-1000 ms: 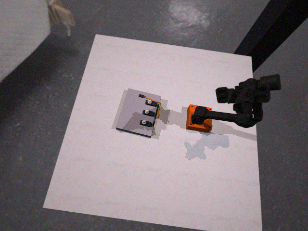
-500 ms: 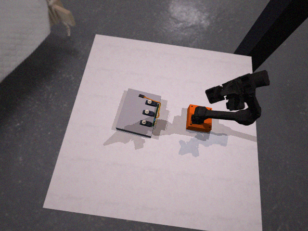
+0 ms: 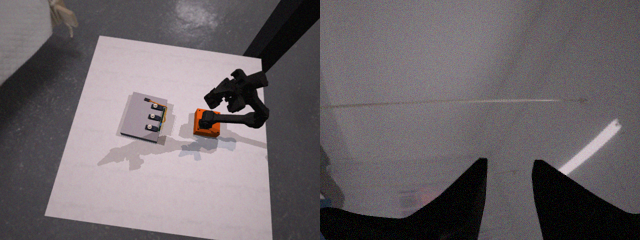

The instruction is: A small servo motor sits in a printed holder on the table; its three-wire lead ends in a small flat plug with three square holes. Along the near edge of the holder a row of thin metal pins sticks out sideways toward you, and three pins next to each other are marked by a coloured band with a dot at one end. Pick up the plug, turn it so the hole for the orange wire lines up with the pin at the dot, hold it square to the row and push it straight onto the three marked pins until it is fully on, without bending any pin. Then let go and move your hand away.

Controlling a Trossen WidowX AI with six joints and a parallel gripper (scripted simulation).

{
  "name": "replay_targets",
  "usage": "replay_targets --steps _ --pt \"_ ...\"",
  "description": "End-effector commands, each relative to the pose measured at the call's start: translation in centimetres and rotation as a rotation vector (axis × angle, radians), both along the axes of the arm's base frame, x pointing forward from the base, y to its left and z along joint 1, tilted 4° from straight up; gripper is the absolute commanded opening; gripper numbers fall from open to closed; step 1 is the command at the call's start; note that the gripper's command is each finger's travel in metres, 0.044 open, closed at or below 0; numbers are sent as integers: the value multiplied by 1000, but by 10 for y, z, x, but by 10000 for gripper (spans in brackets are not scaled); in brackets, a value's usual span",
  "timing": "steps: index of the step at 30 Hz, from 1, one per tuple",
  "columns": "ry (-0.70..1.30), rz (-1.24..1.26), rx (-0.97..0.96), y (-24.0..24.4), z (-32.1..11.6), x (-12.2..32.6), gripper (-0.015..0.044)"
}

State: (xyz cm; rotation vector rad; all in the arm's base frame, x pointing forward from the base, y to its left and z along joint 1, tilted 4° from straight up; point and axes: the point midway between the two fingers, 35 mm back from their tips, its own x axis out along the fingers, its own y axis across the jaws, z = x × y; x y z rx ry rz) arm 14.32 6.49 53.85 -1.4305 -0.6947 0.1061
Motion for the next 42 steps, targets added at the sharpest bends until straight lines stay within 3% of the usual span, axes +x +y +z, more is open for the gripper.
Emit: replay_targets --steps 1,42 --pt "44 3 61 -5 -6 13 115" --pt "422 9 747 -44 -92 114 115"
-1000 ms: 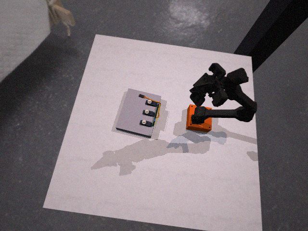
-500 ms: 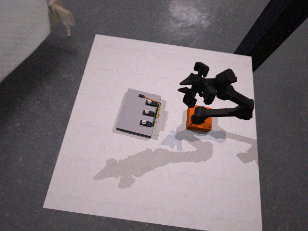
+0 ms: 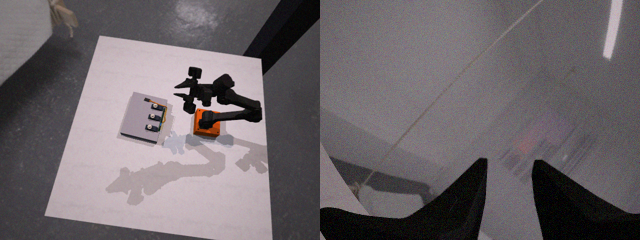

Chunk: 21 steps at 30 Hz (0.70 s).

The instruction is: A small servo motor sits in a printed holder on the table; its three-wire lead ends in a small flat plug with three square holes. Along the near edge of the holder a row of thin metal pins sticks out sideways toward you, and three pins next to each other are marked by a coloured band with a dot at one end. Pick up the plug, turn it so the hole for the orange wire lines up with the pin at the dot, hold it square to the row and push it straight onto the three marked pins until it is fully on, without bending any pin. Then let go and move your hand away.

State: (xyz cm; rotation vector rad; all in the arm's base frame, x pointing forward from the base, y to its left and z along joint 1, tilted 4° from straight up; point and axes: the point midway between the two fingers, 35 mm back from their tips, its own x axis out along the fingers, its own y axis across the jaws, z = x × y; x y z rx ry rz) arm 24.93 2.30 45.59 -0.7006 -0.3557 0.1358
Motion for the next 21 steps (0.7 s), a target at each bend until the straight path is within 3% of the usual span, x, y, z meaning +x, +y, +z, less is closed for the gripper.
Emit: replay_targets --steps 1,21 --pt "37 -6 63 -3 -12 10 115" --pt "191 -50 410 -15 -71 45 115"
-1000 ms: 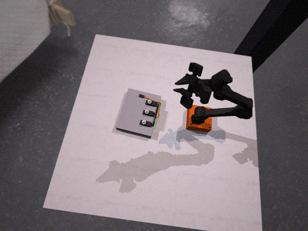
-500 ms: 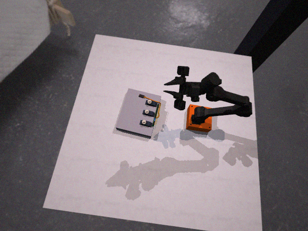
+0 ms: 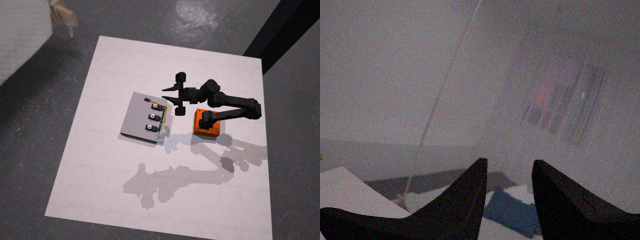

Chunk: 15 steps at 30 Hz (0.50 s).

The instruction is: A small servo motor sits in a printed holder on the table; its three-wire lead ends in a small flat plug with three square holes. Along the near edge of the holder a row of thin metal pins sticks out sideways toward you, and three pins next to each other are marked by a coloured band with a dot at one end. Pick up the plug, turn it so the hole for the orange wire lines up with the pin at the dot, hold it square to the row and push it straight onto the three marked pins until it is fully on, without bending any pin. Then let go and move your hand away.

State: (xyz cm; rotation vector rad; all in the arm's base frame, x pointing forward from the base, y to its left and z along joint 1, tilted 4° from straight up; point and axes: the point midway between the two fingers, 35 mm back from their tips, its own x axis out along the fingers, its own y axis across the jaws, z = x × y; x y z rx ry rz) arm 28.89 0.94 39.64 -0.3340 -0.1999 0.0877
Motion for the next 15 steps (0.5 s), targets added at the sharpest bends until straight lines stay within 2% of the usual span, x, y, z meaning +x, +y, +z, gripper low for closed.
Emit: replay_targets --steps 1,15 --pt "34 -13 64 -2 -14 7 115" --pt "128 -71 317 -9 -63 25 115"
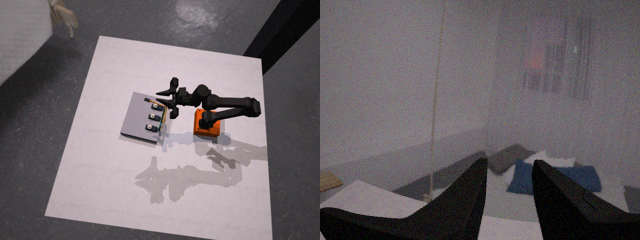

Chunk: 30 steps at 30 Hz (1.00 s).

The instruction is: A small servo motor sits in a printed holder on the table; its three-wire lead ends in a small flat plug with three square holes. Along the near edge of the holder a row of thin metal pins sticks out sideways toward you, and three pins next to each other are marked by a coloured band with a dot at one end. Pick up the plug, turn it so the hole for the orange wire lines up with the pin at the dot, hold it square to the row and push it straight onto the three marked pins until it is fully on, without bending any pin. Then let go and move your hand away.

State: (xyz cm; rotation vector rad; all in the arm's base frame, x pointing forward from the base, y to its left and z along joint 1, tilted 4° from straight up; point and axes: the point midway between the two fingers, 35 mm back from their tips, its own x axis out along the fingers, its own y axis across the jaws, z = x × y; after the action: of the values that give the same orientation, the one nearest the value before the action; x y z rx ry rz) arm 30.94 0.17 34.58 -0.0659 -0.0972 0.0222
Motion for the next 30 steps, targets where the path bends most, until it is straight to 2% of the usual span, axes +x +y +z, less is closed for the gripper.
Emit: replay_targets --steps 1,11,21,30 --pt "39 -22 66 -2 -17 6 115" --pt "296 -95 56 -25 -55 47 115" --pt "624 -179 66 -60 -112 82 115" --pt "921 -240 98 -93 -169 96 115"
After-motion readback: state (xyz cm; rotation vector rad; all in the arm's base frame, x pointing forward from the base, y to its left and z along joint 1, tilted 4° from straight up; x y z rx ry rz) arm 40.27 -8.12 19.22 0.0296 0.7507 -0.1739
